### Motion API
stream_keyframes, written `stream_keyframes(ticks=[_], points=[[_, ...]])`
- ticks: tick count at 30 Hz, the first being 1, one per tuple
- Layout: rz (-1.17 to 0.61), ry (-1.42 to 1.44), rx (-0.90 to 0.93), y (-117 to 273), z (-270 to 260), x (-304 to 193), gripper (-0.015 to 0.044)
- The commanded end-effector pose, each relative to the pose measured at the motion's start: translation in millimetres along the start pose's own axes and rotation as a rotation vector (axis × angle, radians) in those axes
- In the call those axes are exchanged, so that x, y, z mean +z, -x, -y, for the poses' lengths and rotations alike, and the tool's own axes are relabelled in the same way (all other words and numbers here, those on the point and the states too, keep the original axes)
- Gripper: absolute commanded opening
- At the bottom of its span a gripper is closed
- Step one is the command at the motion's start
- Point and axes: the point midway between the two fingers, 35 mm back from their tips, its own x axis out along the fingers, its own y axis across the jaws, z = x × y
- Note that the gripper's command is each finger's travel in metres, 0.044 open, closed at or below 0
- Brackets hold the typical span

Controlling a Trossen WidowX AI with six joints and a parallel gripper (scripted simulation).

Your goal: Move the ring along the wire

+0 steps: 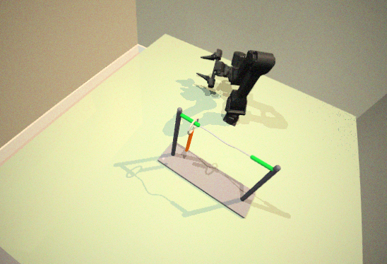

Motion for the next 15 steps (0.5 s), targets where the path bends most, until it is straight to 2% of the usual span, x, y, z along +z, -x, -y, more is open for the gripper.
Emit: stream_keyframes(ticks=[1, 9, 15], points=[[0.001, -0.002, 0.003, -1, -1, 1, 0.0374], [0.062, -0.068, 0.123, -31, -31, 32, 0.0164], [0.104, -0.117, 0.226, -48, -59, 60, 0.016]])
